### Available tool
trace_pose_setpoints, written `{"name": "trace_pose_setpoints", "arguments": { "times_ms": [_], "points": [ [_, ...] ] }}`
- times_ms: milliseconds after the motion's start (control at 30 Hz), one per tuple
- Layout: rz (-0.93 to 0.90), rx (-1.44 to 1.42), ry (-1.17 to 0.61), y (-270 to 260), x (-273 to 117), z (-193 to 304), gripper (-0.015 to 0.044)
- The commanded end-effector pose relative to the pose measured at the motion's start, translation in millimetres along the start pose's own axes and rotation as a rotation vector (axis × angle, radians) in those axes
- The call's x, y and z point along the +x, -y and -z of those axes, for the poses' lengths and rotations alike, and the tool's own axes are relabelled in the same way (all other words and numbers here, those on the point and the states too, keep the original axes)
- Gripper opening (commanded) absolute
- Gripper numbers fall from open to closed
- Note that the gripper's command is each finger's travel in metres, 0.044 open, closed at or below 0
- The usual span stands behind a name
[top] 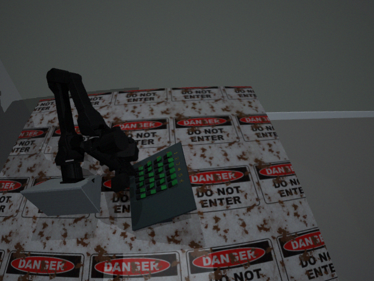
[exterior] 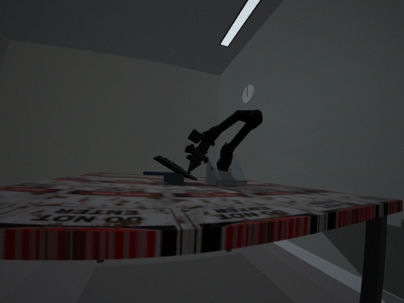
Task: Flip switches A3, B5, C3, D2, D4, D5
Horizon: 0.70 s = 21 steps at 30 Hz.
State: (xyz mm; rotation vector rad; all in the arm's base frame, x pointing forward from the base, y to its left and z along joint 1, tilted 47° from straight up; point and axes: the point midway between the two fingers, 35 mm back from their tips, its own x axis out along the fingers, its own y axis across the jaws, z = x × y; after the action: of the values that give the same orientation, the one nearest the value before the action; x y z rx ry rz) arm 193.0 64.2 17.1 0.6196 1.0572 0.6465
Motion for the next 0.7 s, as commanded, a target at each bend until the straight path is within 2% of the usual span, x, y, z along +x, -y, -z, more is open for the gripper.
{"name": "trace_pose_setpoints", "arguments": {
  "times_ms": [0,667],
  "points": [
    [0.003,0.003,0.000,0.6,0.4,0.0,0.0000],
    [0.003,0.003,0.000,0.5,3.1,0.1,0.0000]
  ]
}}
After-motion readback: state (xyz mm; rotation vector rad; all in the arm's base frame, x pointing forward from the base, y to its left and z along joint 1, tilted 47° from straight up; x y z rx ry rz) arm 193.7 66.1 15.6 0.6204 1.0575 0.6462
